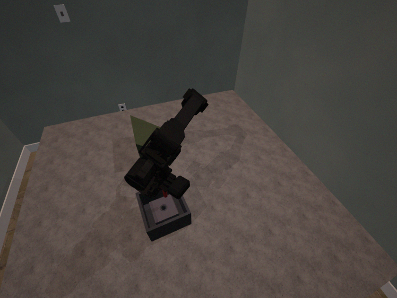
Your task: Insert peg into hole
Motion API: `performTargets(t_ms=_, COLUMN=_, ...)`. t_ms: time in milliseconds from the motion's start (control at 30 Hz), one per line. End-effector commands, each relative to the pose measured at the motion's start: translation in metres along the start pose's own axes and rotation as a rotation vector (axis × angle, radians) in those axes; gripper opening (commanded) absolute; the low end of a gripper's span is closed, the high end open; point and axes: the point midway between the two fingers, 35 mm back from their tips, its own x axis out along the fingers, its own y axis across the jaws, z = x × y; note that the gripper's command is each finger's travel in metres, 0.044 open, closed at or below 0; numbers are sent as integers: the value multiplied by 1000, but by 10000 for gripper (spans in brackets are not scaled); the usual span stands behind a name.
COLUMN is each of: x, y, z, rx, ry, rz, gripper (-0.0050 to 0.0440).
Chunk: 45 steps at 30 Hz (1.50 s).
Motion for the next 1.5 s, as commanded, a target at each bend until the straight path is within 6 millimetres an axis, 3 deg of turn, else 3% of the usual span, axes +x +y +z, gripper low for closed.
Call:
performTargets(t_ms=0, x=3, y=-2, z=12, rx=3, ry=5, rz=-7, gripper=0)
performTargets(t_ms=133, x=5, y=-2, z=21, rx=2, ry=7, rz=-7, gripper=0)
performTargets(t_ms=467, x=17, y=-1, z=21, rx=2, ry=7, rz=-7, gripper=0)
performTargets(t_ms=800, x=44, y=-1, z=21, rx=2, ry=7, rz=-7, gripper=0)
performTargets(t_ms=1467, x=56, y=-1, z=22, rx=2, ry=7, rz=-7, gripper=0)
